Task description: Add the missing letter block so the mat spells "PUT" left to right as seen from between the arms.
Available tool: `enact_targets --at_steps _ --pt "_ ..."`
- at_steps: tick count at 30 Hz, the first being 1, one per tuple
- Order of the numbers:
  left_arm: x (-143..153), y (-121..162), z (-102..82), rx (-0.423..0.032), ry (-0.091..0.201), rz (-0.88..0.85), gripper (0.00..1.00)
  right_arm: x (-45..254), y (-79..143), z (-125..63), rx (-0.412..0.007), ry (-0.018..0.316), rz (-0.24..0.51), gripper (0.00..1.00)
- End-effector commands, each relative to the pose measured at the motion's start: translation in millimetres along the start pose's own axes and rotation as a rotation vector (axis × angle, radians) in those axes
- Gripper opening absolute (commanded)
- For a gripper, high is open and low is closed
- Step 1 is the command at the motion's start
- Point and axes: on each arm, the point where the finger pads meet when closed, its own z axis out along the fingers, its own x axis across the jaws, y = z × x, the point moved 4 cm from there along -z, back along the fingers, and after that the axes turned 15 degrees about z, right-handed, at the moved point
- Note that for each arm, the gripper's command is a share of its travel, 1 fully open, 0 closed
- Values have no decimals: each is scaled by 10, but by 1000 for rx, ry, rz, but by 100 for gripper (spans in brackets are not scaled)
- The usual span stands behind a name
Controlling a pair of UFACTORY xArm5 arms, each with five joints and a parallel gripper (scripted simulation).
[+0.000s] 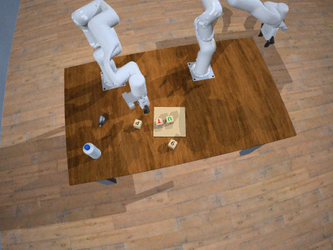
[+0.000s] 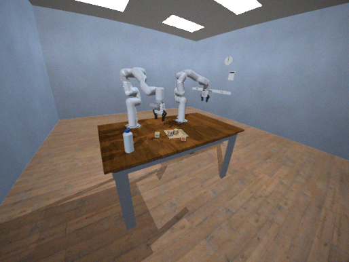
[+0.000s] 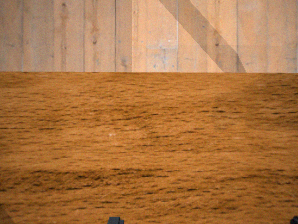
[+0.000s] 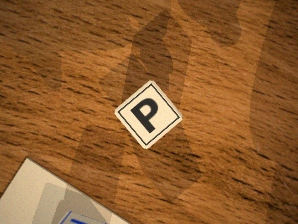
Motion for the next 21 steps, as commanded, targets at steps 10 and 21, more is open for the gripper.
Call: enact_targets --at_steps 10,21 --pt "-2 -7 -15 4 -1 0 100 -203 -198 -46 -1 -2 337 100" --pt "-2 -7 -15 4 -1 0 100 -365 -394 -73 0 -1 637 100"
